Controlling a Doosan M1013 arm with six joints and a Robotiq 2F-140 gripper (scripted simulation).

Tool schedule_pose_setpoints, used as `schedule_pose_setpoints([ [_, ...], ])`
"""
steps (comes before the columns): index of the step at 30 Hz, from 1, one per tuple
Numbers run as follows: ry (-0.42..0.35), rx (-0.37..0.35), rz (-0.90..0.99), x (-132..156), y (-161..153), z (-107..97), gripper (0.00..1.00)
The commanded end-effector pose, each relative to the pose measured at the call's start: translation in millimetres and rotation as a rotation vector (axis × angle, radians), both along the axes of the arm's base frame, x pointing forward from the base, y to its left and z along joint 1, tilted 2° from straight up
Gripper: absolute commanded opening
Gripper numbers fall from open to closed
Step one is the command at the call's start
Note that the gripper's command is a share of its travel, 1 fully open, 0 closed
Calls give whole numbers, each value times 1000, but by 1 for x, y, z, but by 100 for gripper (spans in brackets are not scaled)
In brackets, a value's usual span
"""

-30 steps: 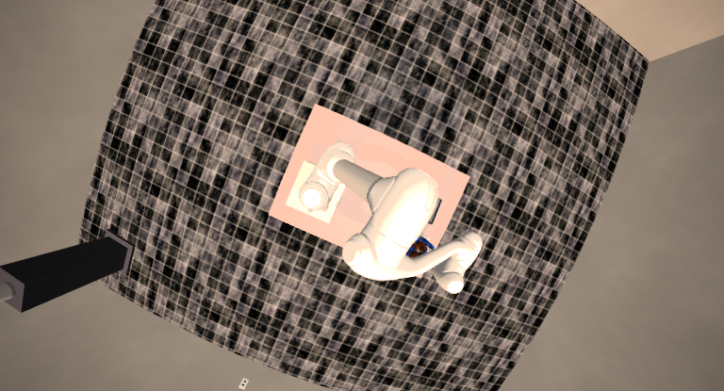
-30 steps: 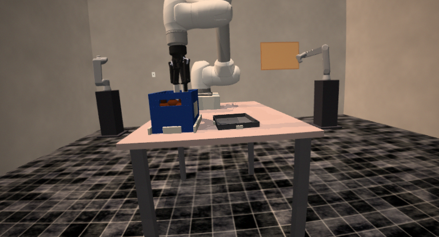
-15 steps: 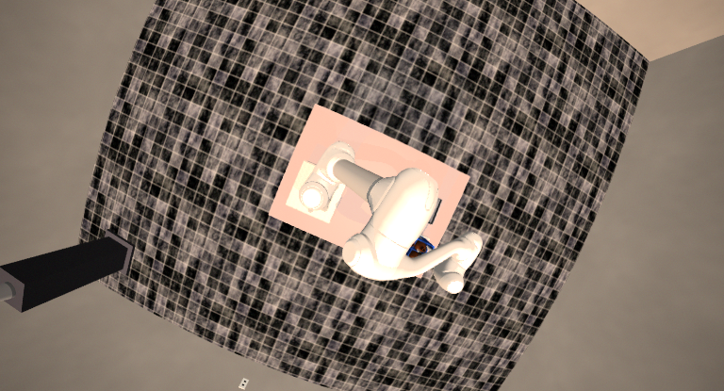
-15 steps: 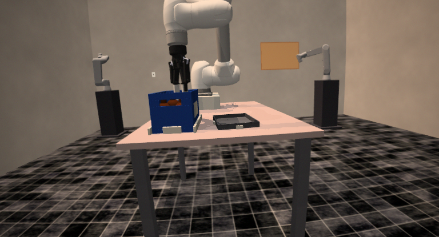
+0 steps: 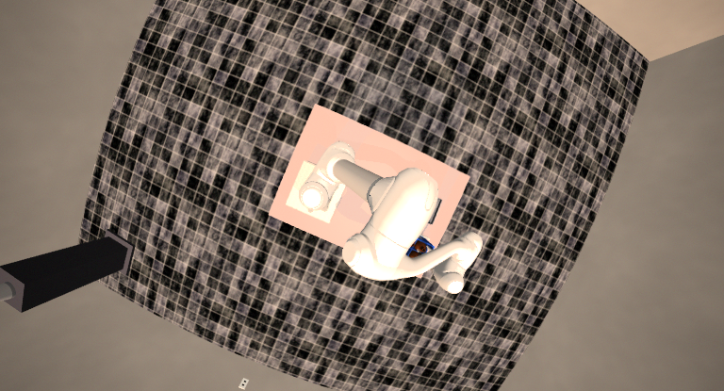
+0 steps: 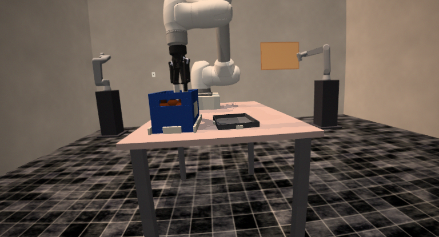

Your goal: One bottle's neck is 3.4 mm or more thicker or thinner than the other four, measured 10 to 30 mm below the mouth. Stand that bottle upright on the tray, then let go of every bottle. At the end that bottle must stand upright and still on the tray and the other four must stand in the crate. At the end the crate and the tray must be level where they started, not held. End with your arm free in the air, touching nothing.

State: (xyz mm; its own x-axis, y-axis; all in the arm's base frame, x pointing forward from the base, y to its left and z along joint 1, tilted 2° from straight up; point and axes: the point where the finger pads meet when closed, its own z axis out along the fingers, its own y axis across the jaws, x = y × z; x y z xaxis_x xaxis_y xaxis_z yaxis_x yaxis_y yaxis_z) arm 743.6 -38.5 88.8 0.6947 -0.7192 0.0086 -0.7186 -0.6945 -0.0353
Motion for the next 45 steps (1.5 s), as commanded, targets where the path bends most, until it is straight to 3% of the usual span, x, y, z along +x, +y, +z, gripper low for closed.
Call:
schedule_pose_setpoints([
  [1,0,0,0,0,0,1,38],
  [9,0,0,0,0,0,12,38],
  [32,0,0,0,-2,-1,77,38],
  [45,0,0,0,-3,-2,85,38],
])
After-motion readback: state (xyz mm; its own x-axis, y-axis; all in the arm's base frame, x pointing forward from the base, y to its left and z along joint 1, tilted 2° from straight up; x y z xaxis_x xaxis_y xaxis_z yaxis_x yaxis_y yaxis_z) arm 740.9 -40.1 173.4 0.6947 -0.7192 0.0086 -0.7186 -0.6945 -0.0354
